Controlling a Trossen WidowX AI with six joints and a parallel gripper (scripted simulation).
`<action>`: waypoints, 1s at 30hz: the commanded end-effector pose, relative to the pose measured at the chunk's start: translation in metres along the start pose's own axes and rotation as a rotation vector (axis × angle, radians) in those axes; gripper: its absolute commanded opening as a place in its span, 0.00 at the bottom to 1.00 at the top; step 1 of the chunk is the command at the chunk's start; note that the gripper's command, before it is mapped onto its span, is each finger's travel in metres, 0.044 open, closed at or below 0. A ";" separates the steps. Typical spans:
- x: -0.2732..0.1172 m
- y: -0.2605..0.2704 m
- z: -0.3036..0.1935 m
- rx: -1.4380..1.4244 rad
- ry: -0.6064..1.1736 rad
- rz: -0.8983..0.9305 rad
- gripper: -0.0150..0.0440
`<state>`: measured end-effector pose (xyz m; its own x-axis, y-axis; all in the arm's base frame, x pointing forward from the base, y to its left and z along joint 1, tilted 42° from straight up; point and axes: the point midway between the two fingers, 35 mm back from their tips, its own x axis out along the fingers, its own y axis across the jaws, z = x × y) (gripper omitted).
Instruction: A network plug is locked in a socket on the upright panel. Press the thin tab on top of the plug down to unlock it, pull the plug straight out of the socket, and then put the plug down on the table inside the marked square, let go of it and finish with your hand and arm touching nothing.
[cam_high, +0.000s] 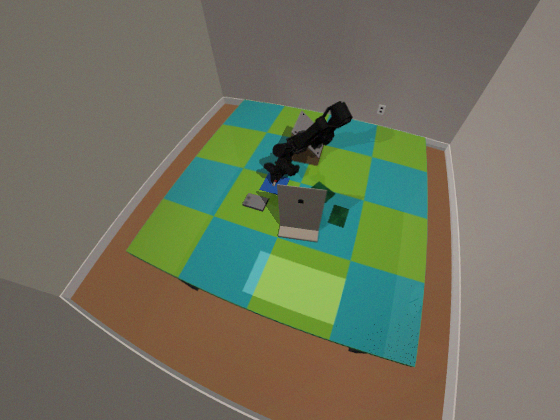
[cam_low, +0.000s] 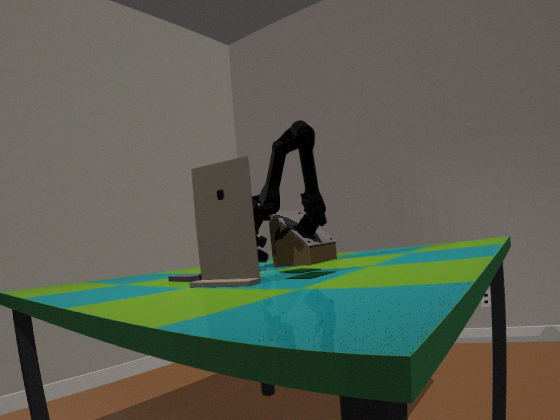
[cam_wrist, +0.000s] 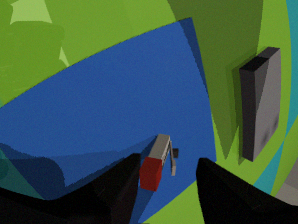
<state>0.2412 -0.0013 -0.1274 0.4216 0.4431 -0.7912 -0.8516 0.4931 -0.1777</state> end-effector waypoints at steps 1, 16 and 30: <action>-0.001 0.000 0.000 0.000 0.000 0.001 0.52; -0.014 -0.001 -0.001 0.001 0.003 0.001 0.52; -0.025 -0.002 -0.001 0.002 0.004 0.001 0.52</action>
<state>0.2323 -0.0141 -0.1095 0.4199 0.4374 -0.7952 -0.8499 0.4968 -0.1755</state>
